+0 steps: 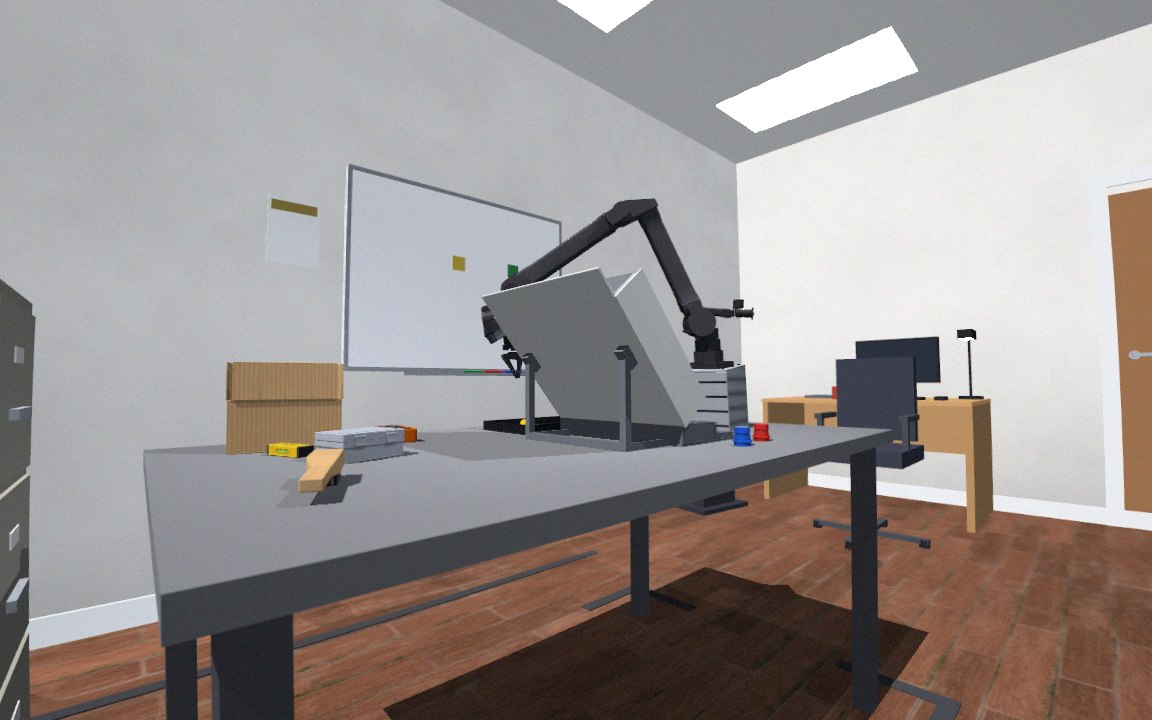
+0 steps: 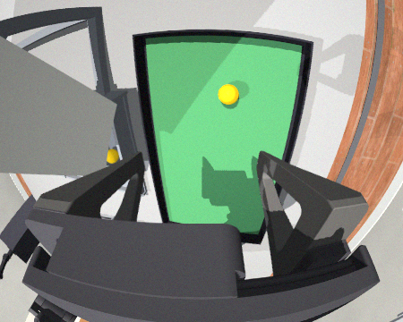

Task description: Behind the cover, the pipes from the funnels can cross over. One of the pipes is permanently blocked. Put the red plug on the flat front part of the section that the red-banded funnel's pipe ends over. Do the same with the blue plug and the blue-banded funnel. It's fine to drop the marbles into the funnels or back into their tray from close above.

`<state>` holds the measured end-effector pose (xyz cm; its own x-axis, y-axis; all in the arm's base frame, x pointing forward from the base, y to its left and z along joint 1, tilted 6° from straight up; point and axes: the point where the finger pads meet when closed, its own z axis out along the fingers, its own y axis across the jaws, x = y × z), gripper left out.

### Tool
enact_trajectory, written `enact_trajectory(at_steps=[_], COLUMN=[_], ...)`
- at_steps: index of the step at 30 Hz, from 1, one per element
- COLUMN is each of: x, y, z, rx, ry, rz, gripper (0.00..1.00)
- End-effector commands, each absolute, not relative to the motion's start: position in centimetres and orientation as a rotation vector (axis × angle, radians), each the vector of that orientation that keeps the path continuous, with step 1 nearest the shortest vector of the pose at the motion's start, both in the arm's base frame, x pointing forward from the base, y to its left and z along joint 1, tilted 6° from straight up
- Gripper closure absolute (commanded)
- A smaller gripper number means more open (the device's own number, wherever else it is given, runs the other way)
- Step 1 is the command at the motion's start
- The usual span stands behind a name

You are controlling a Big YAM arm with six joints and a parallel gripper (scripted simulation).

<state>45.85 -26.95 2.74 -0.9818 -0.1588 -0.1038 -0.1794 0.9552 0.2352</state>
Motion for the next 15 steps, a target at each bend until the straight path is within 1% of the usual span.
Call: enact_trajectory(at_steps=[1, 15], x=[47.1, 47.6], y=[-28.7, -27.3], z=[3.4, -6.9], rx=[-0.266, -0.267], ry=[3.003, 3.003], rz=[0.344, 0.342], gripper=[0.20, 0.20])
